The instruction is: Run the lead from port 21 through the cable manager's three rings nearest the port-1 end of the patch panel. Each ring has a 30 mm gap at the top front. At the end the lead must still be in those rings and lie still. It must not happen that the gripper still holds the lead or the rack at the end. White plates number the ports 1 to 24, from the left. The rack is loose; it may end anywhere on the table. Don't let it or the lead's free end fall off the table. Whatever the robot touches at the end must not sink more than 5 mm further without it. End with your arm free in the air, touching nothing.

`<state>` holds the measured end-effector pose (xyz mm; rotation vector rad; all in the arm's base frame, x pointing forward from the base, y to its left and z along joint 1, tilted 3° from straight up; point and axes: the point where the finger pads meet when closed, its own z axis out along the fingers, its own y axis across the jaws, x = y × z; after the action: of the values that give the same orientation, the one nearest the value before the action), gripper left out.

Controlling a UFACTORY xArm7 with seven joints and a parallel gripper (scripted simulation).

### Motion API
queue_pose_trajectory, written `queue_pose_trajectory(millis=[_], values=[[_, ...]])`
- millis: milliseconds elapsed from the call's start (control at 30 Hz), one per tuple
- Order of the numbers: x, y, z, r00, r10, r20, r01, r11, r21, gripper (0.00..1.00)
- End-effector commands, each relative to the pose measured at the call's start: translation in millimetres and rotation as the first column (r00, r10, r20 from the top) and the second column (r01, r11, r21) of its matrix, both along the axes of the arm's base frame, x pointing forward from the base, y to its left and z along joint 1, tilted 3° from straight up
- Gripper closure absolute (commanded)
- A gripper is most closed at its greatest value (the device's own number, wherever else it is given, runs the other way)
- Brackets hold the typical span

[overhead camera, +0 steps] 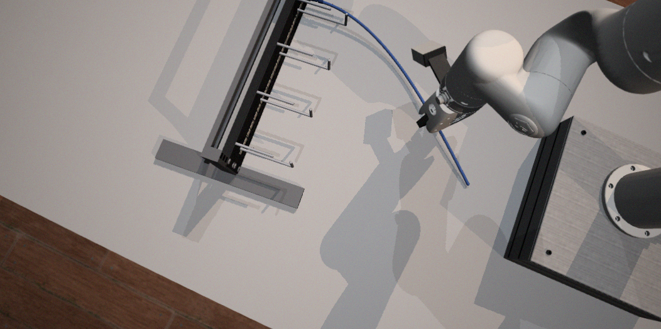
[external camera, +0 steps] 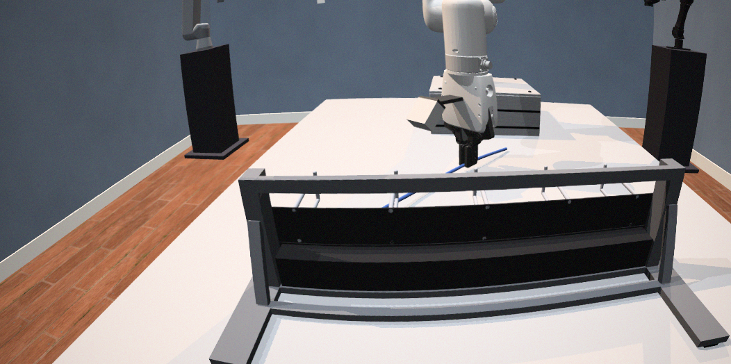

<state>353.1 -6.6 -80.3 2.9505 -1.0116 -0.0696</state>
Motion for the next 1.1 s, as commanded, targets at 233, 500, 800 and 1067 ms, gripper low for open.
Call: queue_pose_trajectory(millis=[233,500,800,1067], values=[[2.1,0.1,14.4,1.000,0.000,0.003,0.000,1.000,0.000,1.00],[2.4,0.1,21.1,1.000,0.000,0.003,0.000,1.000,0.000,1.00],[2.7,0.1,27.7,1.000,0.000,0.003,0.000,1.000,0.000,1.00],[2.8,0.2,29.4,1.000,0.000,0.003,0.000,1.000,0.000,1.00]])
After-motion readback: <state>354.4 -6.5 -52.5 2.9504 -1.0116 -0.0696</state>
